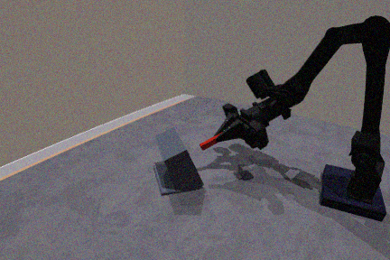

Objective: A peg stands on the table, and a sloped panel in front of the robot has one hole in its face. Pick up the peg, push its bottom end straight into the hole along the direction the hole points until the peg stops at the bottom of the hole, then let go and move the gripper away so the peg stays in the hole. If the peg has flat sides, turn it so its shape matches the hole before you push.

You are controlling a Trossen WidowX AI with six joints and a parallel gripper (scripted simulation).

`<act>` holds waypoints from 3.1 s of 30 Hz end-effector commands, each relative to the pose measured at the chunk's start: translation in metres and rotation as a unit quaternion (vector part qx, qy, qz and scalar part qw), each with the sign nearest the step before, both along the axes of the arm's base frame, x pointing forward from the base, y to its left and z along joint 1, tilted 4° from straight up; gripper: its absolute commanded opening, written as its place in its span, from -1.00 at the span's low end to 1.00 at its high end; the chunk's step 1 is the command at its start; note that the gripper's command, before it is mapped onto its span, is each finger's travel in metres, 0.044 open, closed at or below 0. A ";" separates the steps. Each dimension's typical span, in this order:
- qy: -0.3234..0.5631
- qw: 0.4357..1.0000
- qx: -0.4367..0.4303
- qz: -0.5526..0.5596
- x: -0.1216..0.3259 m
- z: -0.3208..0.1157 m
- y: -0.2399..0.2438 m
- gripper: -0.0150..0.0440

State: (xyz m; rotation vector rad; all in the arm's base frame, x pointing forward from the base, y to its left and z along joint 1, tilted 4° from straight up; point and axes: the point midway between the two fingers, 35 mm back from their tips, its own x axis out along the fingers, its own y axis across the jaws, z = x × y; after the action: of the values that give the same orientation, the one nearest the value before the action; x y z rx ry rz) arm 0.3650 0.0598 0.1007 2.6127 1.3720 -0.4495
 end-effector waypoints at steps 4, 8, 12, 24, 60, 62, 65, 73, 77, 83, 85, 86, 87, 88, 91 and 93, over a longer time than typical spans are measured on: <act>-0.003 1.000 0.006 -0.001 0.001 -0.003 0.004 -0.49; -0.006 1.000 0.010 -0.001 0.002 -0.004 0.005 -0.49; -0.006 1.000 0.010 -0.001 0.003 -0.005 0.007 -0.49; -0.006 1.000 0.011 -0.001 0.012 -0.010 0.020 -0.49; -0.004 1.000 0.012 0.001 0.015 -0.009 0.022 -0.49; -0.004 1.000 0.012 0.001 0.015 -0.009 0.022 -0.49; -0.004 1.000 0.012 0.001 0.015 -0.008 0.021 -0.49; -0.004 1.000 0.012 0.001 0.016 -0.009 0.024 -0.49; -0.004 1.000 0.012 0.001 0.017 -0.009 0.024 -0.49; -0.004 1.000 0.012 0.001 0.017 -0.010 0.025 -0.49; -0.004 1.000 0.012 0.001 0.018 -0.010 0.026 -0.49; -0.004 1.000 0.012 0.001 0.018 -0.010 0.026 -0.49; -0.004 1.000 0.012 0.001 0.018 -0.010 0.026 -0.49; -0.004 1.000 0.012 0.001 0.018 -0.010 0.026 -0.49; -0.005 1.000 0.012 0.001 0.018 -0.010 0.026 -0.49; -0.005 1.000 0.012 0.001 0.018 -0.010 0.026 -0.49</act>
State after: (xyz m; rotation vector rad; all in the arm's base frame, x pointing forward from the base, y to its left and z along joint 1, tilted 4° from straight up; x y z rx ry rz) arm 0.3801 0.0863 0.0880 2.6280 1.3938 -0.4346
